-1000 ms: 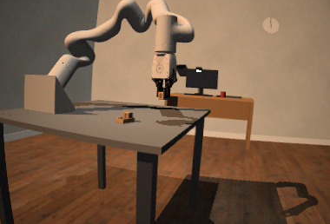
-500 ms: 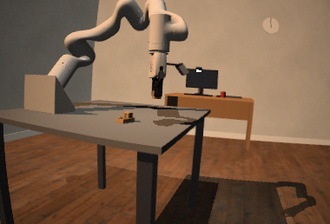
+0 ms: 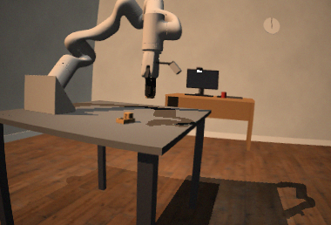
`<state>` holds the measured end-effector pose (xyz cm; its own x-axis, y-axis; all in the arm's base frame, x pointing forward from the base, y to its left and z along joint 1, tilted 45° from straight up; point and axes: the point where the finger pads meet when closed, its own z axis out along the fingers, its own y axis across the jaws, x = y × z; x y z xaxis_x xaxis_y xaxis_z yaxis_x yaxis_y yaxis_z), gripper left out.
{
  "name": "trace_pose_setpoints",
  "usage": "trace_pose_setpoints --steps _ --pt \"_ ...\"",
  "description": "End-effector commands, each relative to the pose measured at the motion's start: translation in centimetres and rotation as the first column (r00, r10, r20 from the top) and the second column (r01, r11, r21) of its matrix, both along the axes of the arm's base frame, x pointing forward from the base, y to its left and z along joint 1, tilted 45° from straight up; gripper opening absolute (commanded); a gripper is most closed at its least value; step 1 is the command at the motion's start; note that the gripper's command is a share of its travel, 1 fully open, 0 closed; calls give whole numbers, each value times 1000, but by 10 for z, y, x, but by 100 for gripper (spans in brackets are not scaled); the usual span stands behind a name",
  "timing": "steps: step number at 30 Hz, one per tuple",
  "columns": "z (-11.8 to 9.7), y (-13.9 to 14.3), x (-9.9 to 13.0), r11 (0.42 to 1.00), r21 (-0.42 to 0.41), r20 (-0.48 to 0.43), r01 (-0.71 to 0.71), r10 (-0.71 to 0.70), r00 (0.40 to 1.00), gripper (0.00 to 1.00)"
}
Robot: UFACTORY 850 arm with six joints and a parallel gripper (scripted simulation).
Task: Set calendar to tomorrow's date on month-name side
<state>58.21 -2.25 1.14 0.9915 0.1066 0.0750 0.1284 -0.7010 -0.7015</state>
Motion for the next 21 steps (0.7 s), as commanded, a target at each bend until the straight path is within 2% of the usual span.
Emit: trace_pose_setpoints --steps 1,3,6,8,10,14,18,19,20,21 --pt "-1 -4 -8 993 -16 -125 118 -119 985 27" --pt "-1 -4 -10 988 -22 -157 151 -152 976 27" --pt "-2 -6 -18 968 -45 -251 246 -249 936 27" --pt "-2 -6 -18 968 -45 -251 246 -249 936 27" --pt "-4 -8 -25 941 -75 -334 330 -336 881 27" --pt "-4 -10 -30 915 -103 -393 389 -397 829 27" --pt "-6 -12 -40 860 -162 -487 484 -496 719 27" --pt "-6 -12 -40 858 -163 -489 486 -498 716 27" --pt "-6 -13 -44 832 -191 -524 521 -535 663 27" --pt "-6 -13 -45 827 -196 -530 527 -542 652 27"
